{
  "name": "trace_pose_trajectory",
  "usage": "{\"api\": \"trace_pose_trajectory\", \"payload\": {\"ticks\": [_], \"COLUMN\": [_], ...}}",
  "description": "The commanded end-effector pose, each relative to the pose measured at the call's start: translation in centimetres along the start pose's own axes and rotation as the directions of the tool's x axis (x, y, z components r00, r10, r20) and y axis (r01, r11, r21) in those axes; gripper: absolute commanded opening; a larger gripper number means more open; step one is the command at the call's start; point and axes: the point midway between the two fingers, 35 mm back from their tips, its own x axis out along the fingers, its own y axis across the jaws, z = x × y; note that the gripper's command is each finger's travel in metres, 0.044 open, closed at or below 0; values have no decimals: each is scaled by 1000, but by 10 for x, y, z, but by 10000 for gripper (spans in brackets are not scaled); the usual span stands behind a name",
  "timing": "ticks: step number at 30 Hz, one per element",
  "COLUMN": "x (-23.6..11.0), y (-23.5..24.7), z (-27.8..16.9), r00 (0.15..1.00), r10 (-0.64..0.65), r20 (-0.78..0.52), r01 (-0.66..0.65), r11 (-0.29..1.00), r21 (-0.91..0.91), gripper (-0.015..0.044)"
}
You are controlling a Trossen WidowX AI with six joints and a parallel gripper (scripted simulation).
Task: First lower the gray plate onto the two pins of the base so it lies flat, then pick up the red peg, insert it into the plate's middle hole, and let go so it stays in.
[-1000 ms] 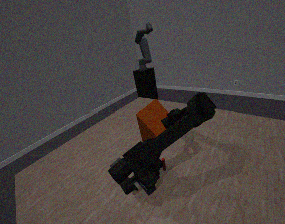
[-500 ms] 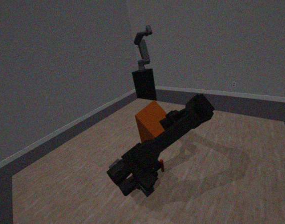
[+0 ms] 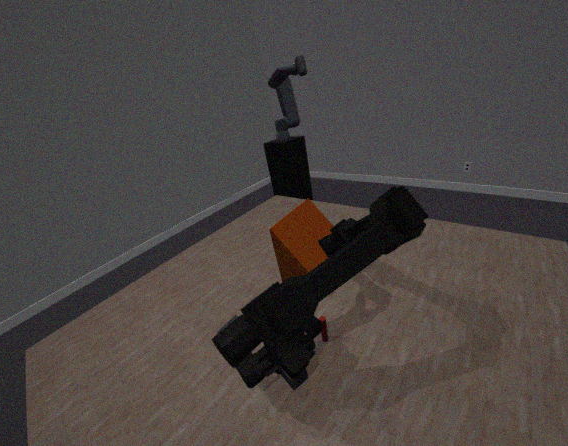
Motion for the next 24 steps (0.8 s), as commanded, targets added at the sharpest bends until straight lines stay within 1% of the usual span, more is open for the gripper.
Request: {"api": "trace_pose_trajectory", "payload": {"ticks": [1,24], "x": [-12,-84], "y": [-5,-9], "z": [0,-3], "r00": [1000,1000], "r10": [-9,-11], "r20": [2,-6], "r01": [9,11], "r11": [1000,1000], "r21": [-5,-3], "gripper": [0,0]}}
